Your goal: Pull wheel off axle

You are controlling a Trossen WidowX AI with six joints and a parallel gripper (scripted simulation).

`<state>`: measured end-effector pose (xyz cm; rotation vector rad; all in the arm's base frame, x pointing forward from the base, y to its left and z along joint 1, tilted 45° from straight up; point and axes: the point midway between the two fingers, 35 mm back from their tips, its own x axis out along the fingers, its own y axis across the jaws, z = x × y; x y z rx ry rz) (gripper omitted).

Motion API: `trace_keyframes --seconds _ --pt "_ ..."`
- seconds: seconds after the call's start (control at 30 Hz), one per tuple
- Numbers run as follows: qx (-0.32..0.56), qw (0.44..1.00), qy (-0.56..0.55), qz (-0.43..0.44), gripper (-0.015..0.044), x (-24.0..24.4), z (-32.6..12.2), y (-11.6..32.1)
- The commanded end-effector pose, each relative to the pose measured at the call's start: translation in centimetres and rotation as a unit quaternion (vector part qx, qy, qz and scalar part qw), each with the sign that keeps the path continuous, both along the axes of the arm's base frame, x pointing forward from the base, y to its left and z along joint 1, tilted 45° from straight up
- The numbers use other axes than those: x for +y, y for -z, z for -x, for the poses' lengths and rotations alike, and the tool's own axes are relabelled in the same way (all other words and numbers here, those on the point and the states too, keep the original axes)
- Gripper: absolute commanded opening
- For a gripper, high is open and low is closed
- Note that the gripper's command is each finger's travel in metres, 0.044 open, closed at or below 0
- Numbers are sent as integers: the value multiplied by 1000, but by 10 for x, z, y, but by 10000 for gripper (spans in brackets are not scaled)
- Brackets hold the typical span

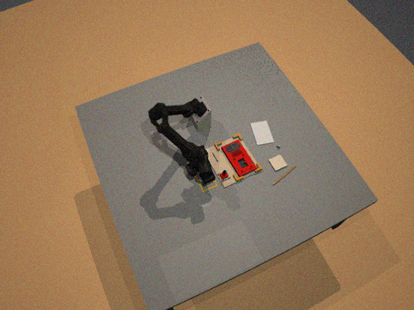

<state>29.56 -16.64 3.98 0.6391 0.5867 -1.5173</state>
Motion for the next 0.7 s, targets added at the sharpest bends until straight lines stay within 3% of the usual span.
trace_keyframes --seconds 0.0,0.2,0.33,0.5,0.67 --pt "-1 1000 0 0 300 5 -1 -5" --pt "-2 1000 -4 -3 300 41 -1 -40" --pt "-2 1000 -4 -3 300 43 -1 -42" --pt "-1 1000 -7 -10 431 75 30 -40" --pt "1 1000 -4 -5 440 106 76 -45"
